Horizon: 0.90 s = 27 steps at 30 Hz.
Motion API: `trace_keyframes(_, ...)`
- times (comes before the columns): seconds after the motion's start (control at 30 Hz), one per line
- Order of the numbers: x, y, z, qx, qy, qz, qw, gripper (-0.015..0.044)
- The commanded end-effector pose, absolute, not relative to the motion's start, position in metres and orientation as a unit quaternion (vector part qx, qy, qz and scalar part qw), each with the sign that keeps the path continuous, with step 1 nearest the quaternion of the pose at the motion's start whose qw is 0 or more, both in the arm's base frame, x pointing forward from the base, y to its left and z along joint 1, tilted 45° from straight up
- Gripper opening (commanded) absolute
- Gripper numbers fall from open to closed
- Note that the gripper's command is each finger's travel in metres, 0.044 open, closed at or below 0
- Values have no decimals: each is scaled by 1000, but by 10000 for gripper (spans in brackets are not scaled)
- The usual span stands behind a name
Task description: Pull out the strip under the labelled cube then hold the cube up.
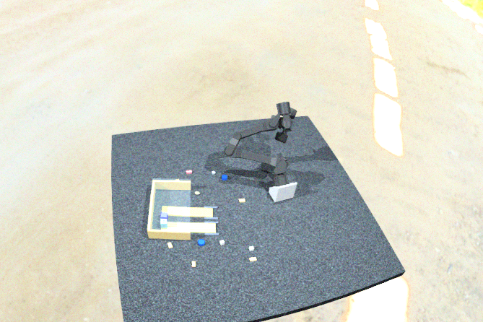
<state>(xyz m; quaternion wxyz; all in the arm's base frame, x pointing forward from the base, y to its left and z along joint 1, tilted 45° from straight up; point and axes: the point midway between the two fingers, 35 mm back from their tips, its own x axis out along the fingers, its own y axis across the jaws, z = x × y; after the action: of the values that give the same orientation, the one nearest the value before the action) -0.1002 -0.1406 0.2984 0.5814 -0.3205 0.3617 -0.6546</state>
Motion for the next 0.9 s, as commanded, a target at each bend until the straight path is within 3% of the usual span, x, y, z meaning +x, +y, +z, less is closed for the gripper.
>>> trace_keyframes(0.0, -101, -140, 298, -319, 362, -657, 580, 400)
trace_keyframes(0.33, -179, -96, 293, -168, 353, -806, 445, 400)
trace_keyframes(0.6, -244, 6, 272, 3, 309, -926, 219, 400)
trace_keyframes(0.87, -247, 119, 249, 128, 249, -960, -7, 400)
